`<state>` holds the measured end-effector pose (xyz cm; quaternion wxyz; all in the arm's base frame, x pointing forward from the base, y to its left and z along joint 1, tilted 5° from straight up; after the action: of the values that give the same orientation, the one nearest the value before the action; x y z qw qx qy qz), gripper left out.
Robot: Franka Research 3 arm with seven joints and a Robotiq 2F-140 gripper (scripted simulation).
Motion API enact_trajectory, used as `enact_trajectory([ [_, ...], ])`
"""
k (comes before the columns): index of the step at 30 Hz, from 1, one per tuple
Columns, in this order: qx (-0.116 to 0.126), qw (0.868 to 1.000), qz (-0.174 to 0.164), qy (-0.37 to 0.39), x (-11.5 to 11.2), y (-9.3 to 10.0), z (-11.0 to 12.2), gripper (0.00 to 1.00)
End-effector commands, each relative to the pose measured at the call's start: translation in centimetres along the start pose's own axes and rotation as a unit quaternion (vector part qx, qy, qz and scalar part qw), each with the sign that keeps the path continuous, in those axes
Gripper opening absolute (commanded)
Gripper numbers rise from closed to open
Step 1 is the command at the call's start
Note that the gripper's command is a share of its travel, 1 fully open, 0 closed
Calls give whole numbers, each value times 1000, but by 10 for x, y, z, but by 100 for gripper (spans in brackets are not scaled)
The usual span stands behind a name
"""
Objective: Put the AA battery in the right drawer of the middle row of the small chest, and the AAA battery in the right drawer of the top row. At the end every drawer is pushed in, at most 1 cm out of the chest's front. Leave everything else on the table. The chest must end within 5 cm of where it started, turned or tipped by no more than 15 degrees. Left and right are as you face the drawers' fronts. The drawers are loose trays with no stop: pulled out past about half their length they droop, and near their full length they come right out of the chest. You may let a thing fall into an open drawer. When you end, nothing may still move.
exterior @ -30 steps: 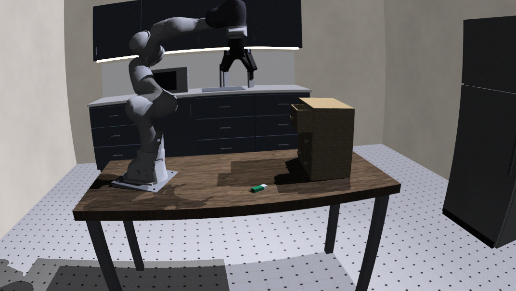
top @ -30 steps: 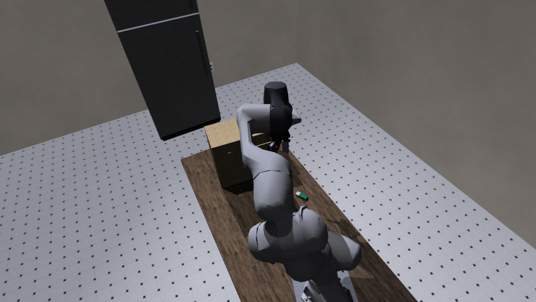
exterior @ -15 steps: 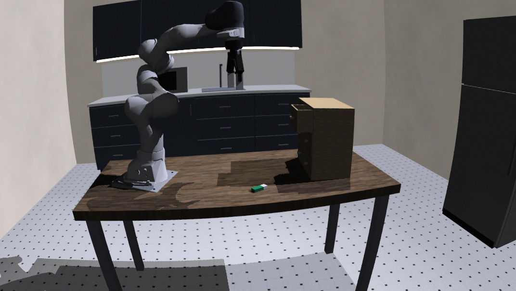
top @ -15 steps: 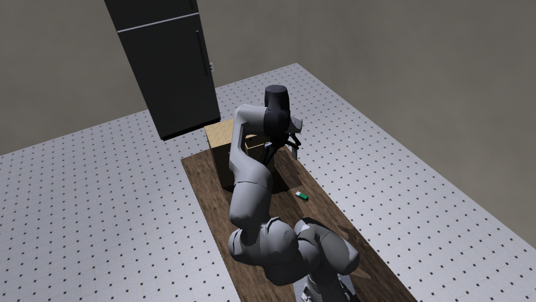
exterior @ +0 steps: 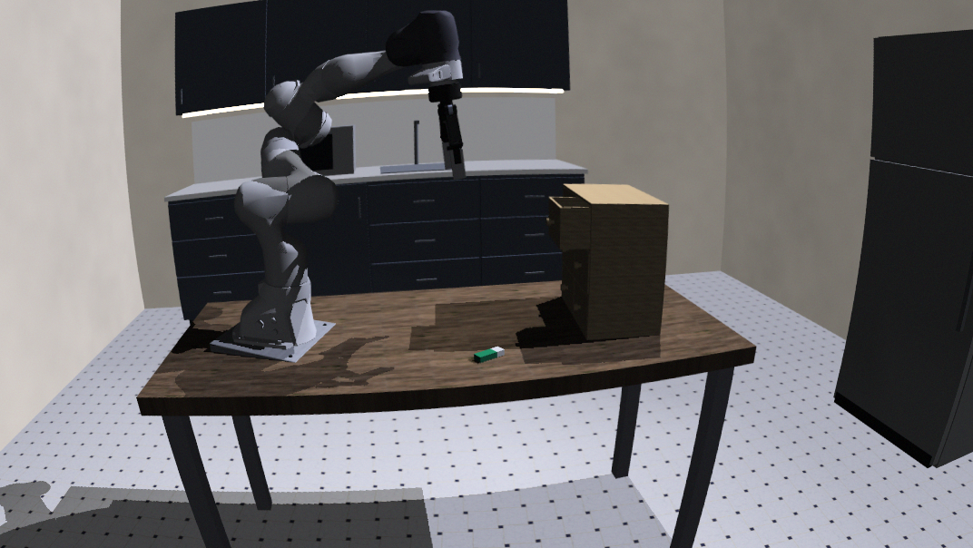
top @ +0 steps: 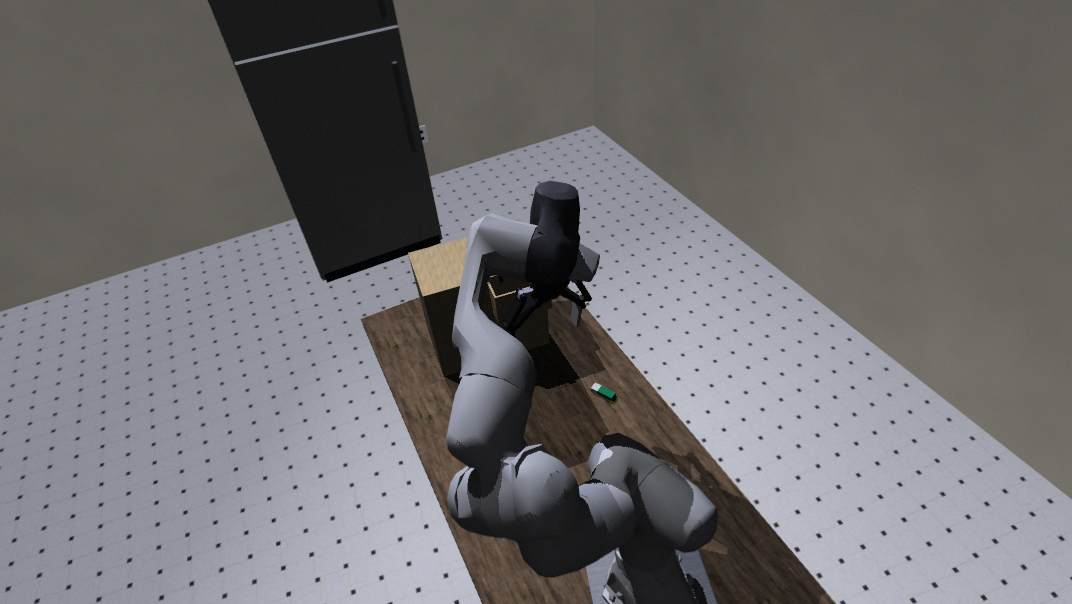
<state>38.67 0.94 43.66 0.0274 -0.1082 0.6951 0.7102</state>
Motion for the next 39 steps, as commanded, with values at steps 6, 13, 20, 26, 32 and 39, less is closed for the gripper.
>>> enact_trajectory([
  [6, -33, 970, -210, 115, -93, -13, 39, 100],
  [13, -38, 939, -316, 129, -120, -15, 51, 100],
  [20, -26, 911, -398, 108, -126, -22, 47, 100],
  [26, 32, 889, -456, 28, -88, -60, 6, 100],
  [32, 73, 889, -452, -15, -50, -88, -20, 100],
  [39, 94, 891, -443, -35, -29, -103, -33, 0],
])
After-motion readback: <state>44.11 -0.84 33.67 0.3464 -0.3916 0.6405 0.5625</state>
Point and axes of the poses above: the point where the finger pads meet when closed, its own y axis back along the fingers, its own z axis across the jaws, x = y × z, the point moved 3 cm from there along y, back along the fingers, and after that the axes turned 5 degrees about y, right-handed, at the moved point
